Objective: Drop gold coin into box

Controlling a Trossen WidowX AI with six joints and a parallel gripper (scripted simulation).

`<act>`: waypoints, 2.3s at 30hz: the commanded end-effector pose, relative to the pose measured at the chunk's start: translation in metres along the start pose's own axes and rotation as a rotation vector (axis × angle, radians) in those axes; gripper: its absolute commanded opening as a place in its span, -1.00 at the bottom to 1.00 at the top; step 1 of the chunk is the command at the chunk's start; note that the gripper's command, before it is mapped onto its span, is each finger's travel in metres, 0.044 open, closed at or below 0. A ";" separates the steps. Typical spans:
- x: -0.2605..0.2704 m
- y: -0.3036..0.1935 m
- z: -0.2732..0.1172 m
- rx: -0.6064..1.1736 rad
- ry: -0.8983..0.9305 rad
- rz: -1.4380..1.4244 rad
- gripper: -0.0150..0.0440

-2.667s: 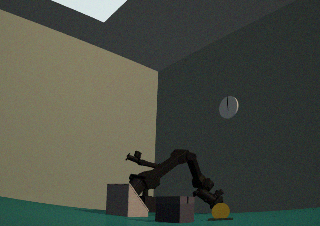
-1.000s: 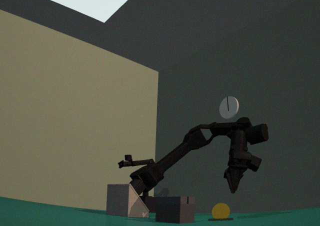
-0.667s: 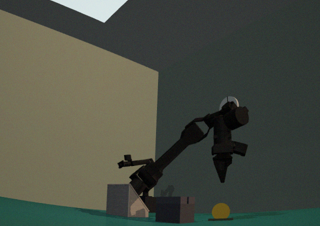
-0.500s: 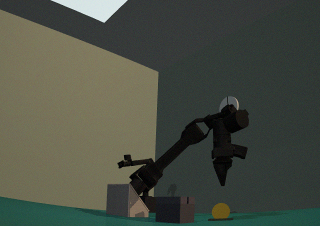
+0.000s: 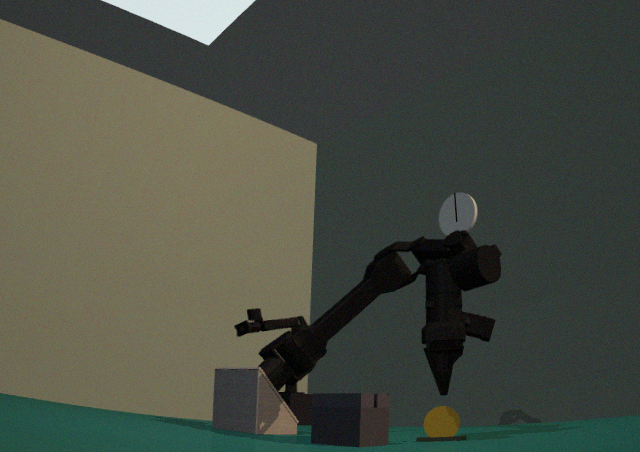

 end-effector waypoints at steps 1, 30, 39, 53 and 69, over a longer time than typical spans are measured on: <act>0.001 -0.001 0.008 0.001 0.007 0.007 0.05; 0.001 -0.001 0.054 -0.001 0.009 0.007 0.05; 0.002 -0.002 0.064 -0.002 0.010 0.007 -0.04; 0.002 -0.002 0.064 -0.002 0.010 0.007 -0.49; -0.003 0.000 0.044 -0.017 -0.023 0.029 -0.49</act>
Point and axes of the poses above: the point midway between the two fingers, 35 mm back from their tips, its own z axis out along the fingers, its own x axis across the jaws, y = z × x, the point moved 5 cm from there along -z, back along the fingers, and after that the axes turned 3 degrees about -z, right-handed, at the moved point
